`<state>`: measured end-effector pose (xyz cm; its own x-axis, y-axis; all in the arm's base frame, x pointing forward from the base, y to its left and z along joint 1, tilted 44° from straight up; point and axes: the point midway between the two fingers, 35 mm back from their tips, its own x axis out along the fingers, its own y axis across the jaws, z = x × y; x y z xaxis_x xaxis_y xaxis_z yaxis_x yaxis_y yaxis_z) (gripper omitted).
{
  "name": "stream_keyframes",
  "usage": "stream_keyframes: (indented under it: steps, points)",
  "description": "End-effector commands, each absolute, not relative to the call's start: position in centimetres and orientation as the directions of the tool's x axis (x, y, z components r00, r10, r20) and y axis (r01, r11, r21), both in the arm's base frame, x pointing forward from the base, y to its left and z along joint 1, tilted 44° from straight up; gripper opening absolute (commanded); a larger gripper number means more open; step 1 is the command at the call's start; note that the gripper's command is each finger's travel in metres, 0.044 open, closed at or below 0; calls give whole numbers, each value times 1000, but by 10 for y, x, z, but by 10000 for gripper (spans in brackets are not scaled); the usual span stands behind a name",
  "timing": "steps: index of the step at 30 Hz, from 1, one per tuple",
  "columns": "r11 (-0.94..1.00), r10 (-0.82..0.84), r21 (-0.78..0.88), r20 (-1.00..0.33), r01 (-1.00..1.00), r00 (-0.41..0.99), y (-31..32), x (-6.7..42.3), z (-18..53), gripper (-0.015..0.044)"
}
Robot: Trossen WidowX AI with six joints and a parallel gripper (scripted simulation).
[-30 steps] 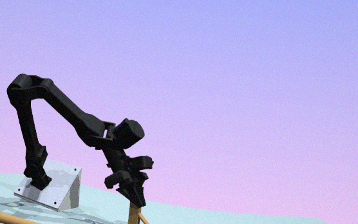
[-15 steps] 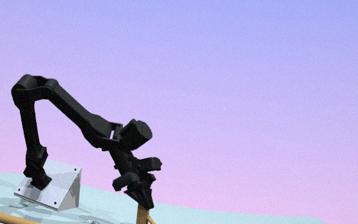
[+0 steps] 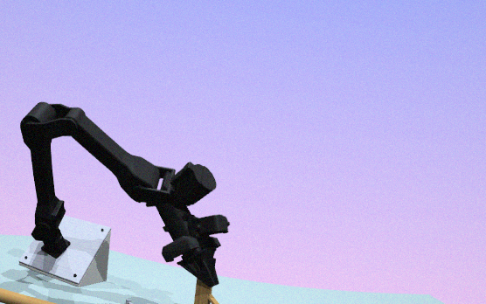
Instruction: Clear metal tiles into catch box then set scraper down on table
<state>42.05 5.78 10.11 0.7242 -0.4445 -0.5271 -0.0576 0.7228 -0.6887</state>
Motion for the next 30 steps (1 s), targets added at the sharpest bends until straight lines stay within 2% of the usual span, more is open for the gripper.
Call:
stream_keyframes:
  steps: [1,30]
  points:
    - [727,-441,-685,-518,-46,733,60,432,108,0]
    - [728,-441,-684,-516,-44,734,69,478,113,0]
